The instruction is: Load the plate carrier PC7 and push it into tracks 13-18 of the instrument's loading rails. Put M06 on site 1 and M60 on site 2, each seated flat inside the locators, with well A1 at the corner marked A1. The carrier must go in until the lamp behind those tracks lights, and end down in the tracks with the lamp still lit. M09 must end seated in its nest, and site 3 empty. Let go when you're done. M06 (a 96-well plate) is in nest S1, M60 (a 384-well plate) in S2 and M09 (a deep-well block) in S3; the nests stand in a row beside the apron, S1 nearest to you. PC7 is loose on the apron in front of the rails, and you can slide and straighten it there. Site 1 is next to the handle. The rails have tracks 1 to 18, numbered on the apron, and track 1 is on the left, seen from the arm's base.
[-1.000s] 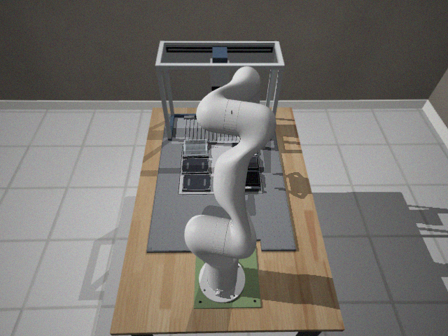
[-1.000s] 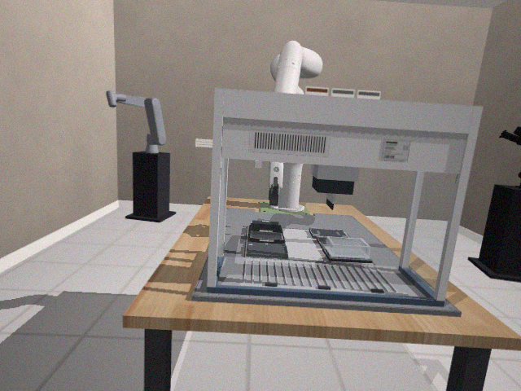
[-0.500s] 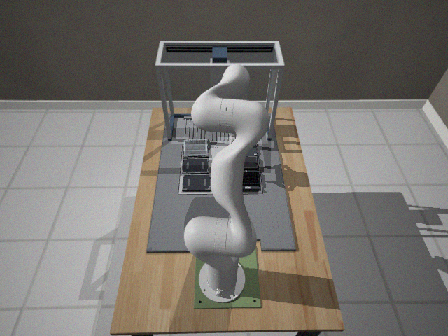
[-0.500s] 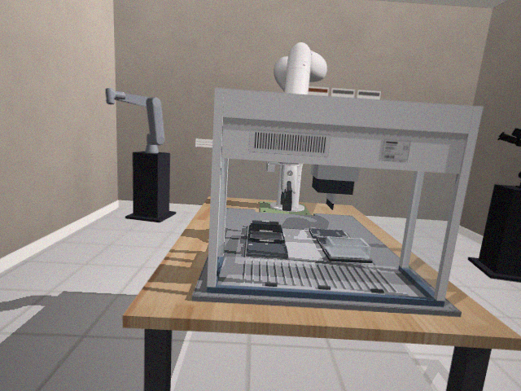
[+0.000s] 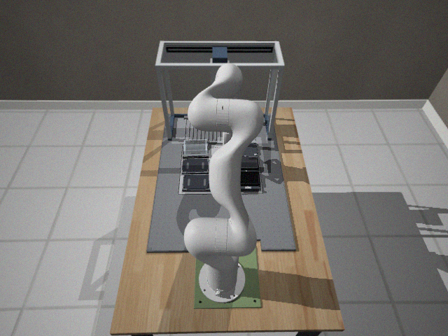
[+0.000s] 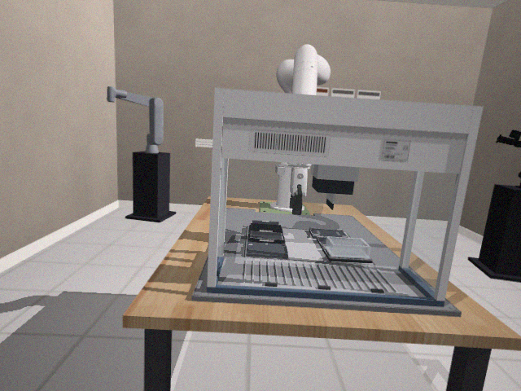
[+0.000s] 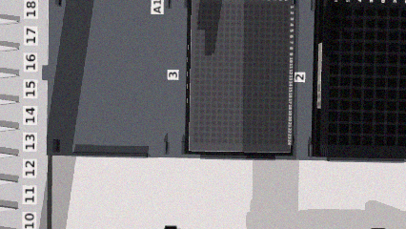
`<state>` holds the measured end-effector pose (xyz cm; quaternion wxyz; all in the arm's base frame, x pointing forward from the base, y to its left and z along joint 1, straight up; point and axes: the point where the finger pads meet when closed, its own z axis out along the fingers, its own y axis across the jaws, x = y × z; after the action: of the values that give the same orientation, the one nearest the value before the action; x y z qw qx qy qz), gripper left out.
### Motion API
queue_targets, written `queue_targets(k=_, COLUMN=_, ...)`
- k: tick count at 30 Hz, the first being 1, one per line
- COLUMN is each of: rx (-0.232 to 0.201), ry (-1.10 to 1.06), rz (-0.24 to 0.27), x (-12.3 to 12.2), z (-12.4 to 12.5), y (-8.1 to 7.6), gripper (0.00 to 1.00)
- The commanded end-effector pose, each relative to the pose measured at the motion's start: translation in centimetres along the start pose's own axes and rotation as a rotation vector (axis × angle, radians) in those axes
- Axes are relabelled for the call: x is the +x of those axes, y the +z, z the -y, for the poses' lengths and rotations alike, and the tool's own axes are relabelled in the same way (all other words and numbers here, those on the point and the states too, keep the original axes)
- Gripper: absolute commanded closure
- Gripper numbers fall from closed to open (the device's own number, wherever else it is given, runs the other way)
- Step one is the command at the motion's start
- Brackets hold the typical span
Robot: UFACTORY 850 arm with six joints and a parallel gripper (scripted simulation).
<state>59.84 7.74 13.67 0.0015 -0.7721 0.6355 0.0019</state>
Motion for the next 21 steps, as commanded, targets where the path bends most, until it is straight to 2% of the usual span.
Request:
queue_targets(k=1, rx=0.003, ry=0.0, rz=0.0, x=0.0, z=0.1, y=-0.1, gripper=0.0)
queue_targets(k=11, rx=0.003, ry=0.0, rz=0.0, x=0.0, z=0.1, y=0.5, gripper=0.0)
queue_targets(k=21, rx=0.003, ry=0.0, rz=0.0, x=0.0, z=0.1, y=2.2, gripper=0.0)
